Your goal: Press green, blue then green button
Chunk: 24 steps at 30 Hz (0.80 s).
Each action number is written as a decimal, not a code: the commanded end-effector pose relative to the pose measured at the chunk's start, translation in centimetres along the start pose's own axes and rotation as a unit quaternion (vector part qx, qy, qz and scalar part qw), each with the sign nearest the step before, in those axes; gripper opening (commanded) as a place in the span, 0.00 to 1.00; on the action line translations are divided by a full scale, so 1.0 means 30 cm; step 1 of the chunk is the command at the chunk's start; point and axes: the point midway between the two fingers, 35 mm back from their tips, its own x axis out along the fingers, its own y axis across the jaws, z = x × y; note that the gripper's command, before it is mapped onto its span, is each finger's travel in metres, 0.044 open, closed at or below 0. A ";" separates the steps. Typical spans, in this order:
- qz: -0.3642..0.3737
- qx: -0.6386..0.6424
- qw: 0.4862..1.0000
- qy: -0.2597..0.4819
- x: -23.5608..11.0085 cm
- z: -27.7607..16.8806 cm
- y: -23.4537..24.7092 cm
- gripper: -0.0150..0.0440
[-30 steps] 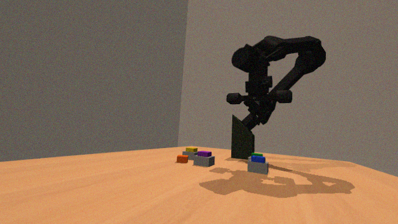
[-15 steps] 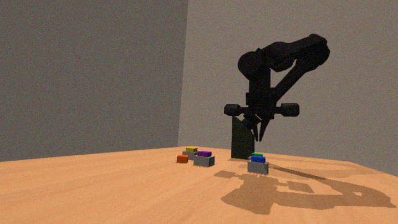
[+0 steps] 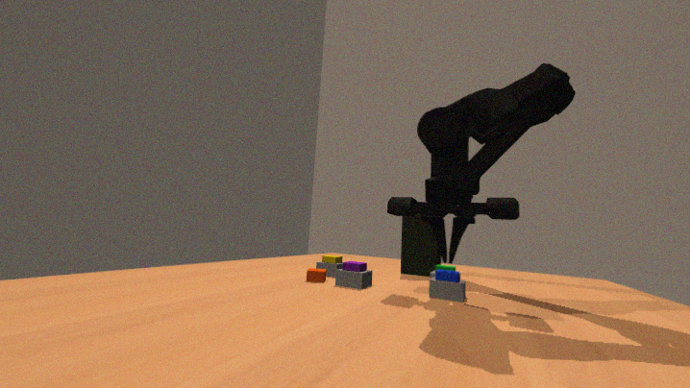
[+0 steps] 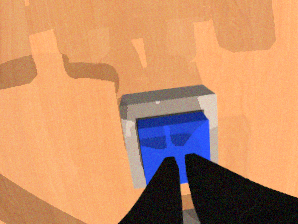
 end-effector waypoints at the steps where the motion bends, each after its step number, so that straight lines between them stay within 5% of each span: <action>1: 0.002 0.006 1.000 0.003 0.026 -0.008 -0.002 0.29; 24: 0.003 0.006 1.000 0.003 0.066 -0.010 -0.001 0.29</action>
